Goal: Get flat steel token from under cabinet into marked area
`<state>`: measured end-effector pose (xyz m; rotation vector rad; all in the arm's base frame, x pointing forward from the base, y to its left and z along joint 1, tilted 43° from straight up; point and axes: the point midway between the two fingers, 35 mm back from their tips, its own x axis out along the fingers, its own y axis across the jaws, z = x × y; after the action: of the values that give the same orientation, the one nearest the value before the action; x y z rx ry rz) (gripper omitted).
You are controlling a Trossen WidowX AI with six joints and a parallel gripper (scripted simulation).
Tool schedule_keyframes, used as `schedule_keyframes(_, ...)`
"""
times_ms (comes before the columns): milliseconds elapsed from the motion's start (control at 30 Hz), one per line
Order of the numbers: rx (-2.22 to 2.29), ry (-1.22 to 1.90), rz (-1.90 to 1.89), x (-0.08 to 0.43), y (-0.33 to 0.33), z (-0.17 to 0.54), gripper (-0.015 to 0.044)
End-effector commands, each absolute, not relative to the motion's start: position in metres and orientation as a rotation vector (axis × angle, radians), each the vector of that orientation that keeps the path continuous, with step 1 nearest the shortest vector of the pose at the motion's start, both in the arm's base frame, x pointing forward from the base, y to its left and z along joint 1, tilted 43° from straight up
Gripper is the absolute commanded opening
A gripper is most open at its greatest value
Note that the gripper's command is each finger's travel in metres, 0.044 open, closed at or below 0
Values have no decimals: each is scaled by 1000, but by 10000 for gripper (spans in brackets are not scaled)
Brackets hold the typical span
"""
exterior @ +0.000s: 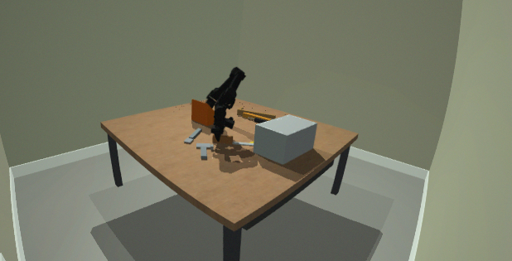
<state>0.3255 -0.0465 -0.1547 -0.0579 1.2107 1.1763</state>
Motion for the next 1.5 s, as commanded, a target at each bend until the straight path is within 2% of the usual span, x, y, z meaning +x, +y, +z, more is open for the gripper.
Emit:
schedule_keyframes(0, -60, 1207, 1177, 333, -41, -151, 0)
schedule_keyframes(933, -58, 1204, 1178, 375, -5, -125, 0)
schedule_keyframes(1467, -57, 1204, 1179, 369, 1, -120, 0)
